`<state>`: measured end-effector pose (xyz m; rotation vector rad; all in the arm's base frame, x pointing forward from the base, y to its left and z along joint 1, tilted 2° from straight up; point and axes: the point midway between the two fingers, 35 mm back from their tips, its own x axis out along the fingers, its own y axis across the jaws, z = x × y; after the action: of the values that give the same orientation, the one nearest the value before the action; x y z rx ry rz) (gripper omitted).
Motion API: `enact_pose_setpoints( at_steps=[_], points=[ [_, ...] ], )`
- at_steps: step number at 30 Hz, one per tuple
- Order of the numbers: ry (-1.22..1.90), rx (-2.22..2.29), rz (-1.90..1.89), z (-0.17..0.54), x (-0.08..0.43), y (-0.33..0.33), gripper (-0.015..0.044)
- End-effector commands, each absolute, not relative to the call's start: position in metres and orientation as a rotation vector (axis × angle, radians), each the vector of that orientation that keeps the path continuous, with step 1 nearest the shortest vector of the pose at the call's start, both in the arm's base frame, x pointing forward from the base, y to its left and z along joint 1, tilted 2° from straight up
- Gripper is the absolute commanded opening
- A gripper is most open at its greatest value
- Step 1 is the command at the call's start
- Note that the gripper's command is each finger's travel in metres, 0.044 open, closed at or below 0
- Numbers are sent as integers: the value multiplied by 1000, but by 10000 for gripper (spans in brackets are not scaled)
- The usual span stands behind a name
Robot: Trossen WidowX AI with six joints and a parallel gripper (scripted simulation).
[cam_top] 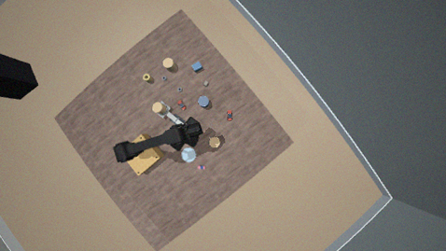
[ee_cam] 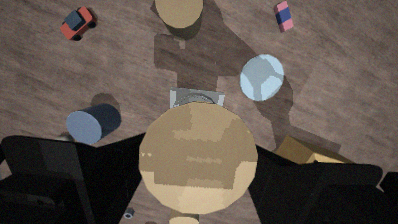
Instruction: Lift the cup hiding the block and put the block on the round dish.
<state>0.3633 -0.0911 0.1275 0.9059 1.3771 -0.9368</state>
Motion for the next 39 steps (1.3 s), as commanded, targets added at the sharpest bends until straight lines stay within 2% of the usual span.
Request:
enact_pose_setpoints(
  at_steps=[1, 31, 39],
  points=[
    [1377, 906, -937, 127, 363, -91, 0],
    [1377, 906, -937, 127, 363, -91, 0],
    [1373, 906, -937, 116, 346, -126, 0]
  ],
)
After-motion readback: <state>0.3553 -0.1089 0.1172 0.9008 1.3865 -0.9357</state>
